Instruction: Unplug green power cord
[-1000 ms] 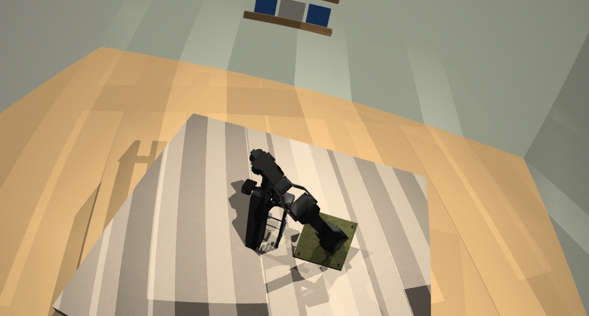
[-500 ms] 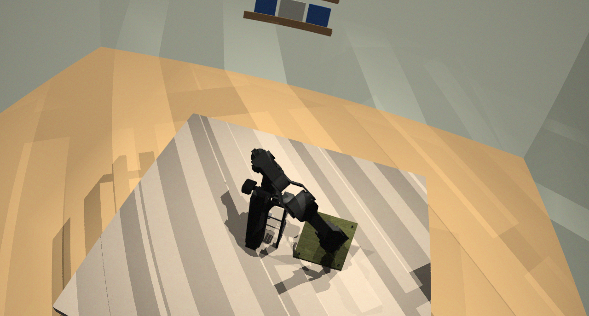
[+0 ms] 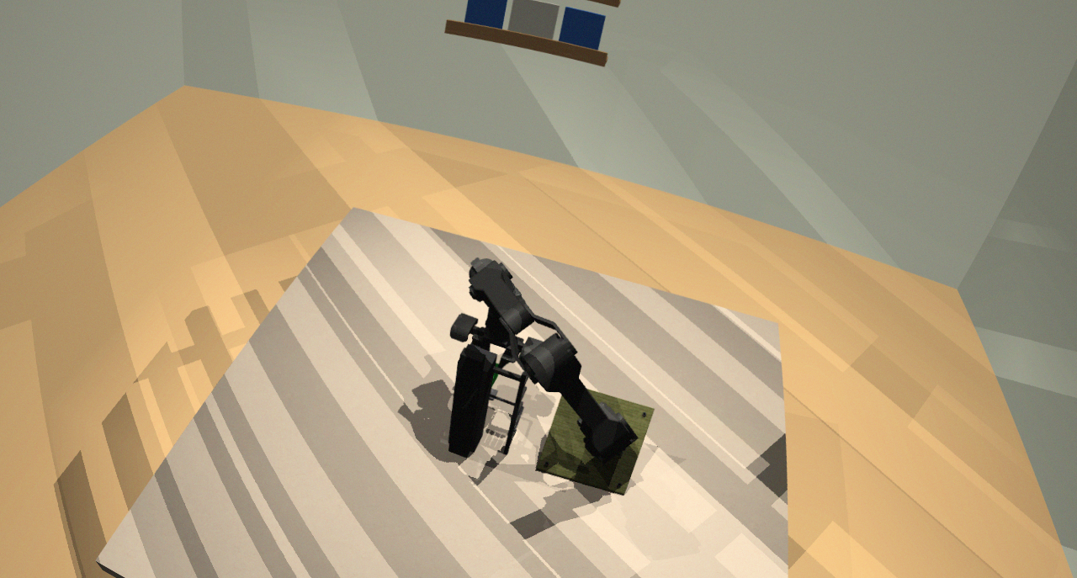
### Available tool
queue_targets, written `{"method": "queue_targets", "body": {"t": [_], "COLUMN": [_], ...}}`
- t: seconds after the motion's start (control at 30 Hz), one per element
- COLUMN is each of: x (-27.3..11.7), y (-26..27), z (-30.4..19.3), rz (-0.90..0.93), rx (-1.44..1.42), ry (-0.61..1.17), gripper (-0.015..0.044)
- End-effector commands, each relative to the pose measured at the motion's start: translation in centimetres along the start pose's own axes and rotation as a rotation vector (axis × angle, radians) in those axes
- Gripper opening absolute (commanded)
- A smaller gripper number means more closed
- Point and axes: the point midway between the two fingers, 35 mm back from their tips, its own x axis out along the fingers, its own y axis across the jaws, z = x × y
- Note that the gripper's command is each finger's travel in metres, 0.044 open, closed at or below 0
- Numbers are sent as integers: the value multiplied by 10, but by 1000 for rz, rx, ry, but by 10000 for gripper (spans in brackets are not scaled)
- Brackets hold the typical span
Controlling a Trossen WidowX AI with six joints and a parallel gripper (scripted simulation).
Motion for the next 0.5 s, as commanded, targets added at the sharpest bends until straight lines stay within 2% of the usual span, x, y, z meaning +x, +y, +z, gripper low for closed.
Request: {"method": "queue_targets", "body": {"t": [0.0, 0.33, 0.47], "x": [2, 3, -2], "y": [1, 1, 3], "z": [-5, -7, 15], "rz": [-2, -2, -1], "rx": [-5, -5, -5], "ry": [0, 1, -2], "gripper": [79, 341, 440]}}
